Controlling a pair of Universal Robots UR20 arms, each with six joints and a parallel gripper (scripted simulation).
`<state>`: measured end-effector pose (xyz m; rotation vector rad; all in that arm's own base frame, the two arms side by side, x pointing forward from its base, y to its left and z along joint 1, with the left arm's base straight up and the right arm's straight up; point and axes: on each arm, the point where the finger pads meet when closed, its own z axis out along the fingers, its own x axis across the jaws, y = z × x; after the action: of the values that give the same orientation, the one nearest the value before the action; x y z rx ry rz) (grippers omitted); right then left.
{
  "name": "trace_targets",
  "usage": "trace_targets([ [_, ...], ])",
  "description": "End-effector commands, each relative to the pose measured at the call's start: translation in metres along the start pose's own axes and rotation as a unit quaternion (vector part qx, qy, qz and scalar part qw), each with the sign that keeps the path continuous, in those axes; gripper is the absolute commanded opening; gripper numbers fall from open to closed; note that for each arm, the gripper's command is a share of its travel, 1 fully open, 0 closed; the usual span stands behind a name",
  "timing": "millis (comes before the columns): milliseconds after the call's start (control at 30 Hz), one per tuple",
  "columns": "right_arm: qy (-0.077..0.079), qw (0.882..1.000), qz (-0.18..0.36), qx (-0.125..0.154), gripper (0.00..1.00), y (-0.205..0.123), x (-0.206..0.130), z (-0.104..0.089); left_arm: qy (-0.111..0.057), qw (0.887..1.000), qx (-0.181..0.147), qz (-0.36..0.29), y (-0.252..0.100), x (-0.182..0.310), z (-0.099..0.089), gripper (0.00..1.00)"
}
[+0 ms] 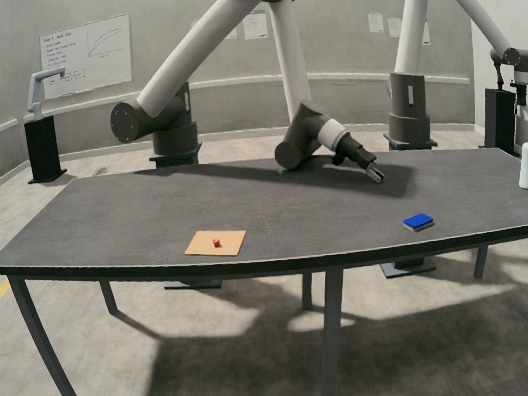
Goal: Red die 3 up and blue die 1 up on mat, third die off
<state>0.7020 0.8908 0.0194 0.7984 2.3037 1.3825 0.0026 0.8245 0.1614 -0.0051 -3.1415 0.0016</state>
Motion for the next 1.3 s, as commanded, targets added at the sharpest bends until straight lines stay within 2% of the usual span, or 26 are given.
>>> trace_targets([
  [0,0.000,1.000,0.000,-0.001,0.58,0.0009,0.0000,-0.0002,0.000,1.000,0.000,0.000,0.0004,-0.0001,-0.0005,1.00],
  [33,0.000,1.000,0.000,-0.001,0.58,0.0009,0.0000,-0.0002,0.000,1.000,0.000,0.000,0.0004,-0.0001,-0.0005,1.00],
  [67,0.000,1.000,0.000,-0.001,0.64,0.0009,0.0000,-0.0002,0.000,1.000,0.000,0.000,0.0004,-0.0001,-0.0005,1.00],
  [1267,0.000,1.000,0.000,-0.001,0.64,0.0009,0.0000,-0.0002,0.000,1.000,0.000,0.000,0.0004,-0.0001,-0.0005,1.00],
])
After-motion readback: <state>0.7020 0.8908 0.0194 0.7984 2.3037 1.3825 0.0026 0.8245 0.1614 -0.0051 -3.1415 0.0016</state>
